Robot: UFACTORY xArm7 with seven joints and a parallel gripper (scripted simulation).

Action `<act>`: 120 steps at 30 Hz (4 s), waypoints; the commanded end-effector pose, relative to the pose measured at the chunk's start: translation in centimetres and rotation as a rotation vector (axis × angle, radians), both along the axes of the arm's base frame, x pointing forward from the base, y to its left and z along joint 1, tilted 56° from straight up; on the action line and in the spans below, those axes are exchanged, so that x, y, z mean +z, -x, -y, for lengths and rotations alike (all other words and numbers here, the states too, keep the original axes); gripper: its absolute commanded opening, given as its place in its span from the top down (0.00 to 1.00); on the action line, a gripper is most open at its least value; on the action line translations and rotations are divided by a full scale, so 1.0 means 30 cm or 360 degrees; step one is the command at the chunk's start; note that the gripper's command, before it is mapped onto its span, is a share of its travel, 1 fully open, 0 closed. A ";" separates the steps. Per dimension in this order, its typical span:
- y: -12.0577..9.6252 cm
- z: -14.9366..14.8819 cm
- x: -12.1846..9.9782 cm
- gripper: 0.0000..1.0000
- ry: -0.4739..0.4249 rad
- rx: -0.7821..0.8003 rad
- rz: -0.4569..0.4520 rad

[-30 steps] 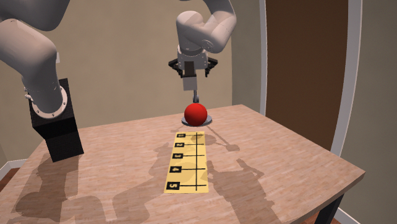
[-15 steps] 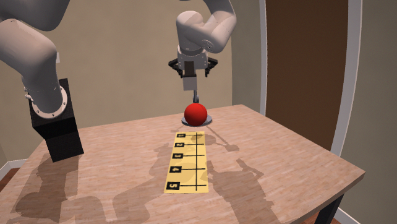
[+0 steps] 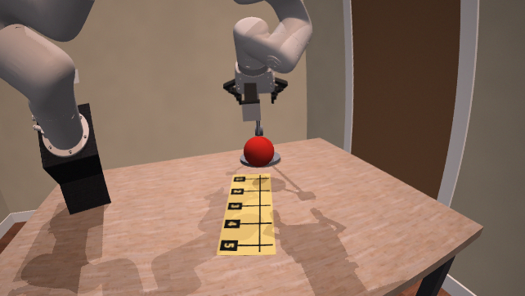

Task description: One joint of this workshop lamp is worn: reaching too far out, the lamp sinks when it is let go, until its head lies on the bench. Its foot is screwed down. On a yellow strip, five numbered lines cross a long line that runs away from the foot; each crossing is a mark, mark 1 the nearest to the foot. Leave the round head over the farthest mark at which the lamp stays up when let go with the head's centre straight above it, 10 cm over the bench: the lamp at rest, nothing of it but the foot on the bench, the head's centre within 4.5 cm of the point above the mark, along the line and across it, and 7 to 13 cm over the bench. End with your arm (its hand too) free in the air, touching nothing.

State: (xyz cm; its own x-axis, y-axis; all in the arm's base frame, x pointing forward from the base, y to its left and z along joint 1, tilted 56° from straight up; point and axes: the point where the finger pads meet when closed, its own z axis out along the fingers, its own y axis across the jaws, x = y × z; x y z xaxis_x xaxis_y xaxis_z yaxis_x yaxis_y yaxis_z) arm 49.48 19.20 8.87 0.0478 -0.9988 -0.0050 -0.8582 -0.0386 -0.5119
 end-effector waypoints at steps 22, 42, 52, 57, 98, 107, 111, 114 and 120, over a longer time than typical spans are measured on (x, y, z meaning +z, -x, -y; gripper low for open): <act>-0.103 -0.010 -0.180 0.00 0.0007 -0.0001 -0.0004; -0.175 -0.012 -0.308 0.00 0.0015 -0.0007 -0.0009; -0.189 -0.015 -0.328 0.00 0.0011 -0.0003 -0.0007; -0.197 -0.017 -0.340 0.00 0.0009 0.0000 -0.0005; -0.191 0.001 -0.327 1.00 0.0010 -0.0001 -0.0005; -0.170 0.052 -0.287 1.00 0.0009 0.0000 -0.0005; -0.163 0.069 -0.274 1.00 0.0008 0.0000 -0.0005; -0.158 0.079 -0.264 1.00 0.0008 0.0001 -0.0005; -0.144 0.111 -0.237 1.00 0.0009 0.0001 -0.0006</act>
State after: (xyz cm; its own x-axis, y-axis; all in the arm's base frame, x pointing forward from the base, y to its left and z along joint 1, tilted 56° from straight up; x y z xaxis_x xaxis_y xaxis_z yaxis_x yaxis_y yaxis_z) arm 54.10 16.31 1.09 0.0441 -0.9990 0.0042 -0.8617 -0.0401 -0.5058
